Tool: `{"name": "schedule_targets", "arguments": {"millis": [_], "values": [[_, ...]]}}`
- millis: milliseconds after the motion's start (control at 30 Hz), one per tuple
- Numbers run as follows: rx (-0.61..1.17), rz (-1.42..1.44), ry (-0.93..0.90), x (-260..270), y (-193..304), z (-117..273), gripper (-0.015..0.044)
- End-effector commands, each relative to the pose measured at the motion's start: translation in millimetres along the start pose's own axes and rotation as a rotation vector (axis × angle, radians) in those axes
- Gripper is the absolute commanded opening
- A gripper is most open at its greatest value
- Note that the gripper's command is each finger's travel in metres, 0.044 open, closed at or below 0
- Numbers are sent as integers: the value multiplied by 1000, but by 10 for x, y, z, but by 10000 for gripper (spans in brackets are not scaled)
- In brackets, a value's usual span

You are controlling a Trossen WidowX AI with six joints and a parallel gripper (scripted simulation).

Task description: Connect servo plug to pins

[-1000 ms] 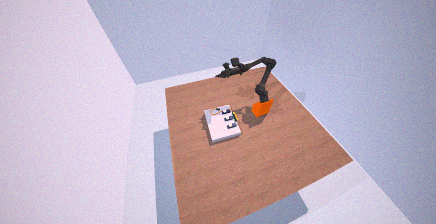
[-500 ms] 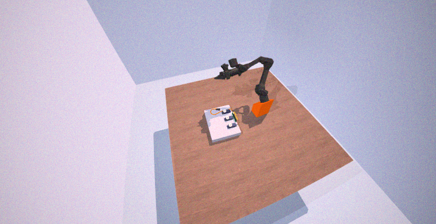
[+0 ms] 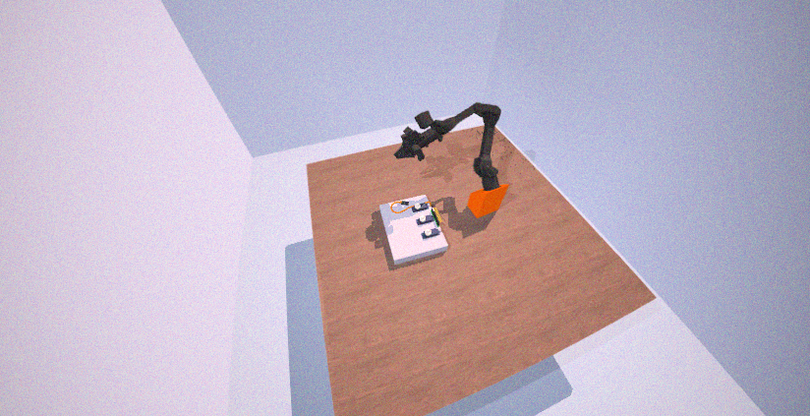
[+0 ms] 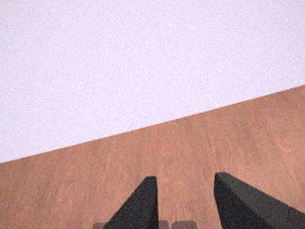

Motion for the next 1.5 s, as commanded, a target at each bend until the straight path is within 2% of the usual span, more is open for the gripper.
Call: {"name": "schedule_targets", "arguments": {"millis": [0, 733, 1467], "values": [[73, 121, -3, 3, 25, -101, 115], [388, 699, -130, 62, 211, -526, 115], [640, 1286, -425, 144, 450, -891, 115]]}}
Point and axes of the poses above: the point midway between the two fingers, 35 mm back from their tips, its own z axis back along the fingers, its own x axis across the jaws, y = z × x, the point moved 9 cm from there along z, back along the fingers, and after that the axes turned 1 degree about z, right-handed, at the moved point
